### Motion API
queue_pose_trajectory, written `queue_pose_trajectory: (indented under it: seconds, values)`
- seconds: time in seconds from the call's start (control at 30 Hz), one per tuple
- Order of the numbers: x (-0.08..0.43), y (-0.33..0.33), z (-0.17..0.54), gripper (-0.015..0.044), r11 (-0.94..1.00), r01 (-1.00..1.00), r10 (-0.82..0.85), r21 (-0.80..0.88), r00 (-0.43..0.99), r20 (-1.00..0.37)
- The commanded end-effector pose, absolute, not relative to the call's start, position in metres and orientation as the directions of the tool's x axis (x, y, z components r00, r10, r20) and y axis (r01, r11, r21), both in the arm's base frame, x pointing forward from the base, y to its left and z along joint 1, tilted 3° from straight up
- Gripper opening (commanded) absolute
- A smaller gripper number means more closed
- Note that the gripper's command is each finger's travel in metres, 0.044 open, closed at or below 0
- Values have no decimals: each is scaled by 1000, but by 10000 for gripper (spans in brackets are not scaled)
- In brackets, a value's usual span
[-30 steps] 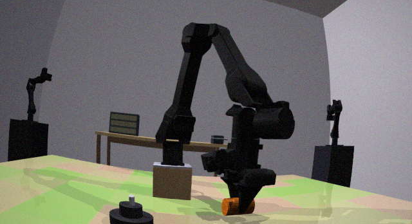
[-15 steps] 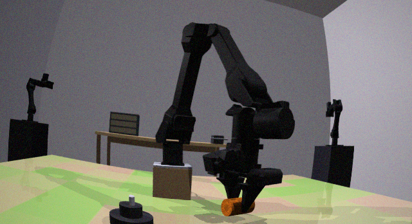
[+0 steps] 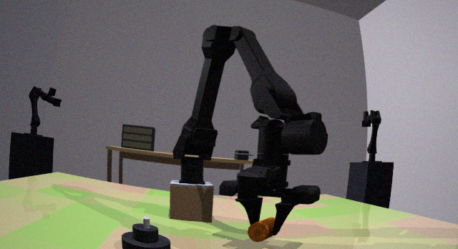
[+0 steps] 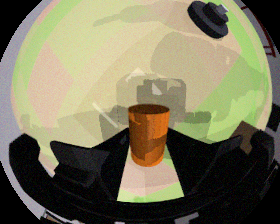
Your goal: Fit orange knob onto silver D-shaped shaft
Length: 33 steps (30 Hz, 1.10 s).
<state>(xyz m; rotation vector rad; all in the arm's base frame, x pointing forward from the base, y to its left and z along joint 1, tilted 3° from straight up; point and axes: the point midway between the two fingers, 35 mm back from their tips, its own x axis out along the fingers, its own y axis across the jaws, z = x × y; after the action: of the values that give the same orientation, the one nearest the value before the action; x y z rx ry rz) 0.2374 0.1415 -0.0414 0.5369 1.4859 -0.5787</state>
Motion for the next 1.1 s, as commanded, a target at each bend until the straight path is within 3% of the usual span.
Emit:
queue_pose_trajectory:
  seconds: [0.0,0.2,0.67,0.93,1.07]
  values:
    - [238,141,-41,181,806,592,-31,-23,2,-1000]
    - [238,141,-41,181,819,573,-31,-24,2,-1000]
    - [238,141,-41,181,991,133,-30,-30,2,-1000]
    - [238,141,-41,181,994,104,-30,-30,2,-1000]
    - [238,141,-41,181,999,-12,-30,-31,2,-1000]
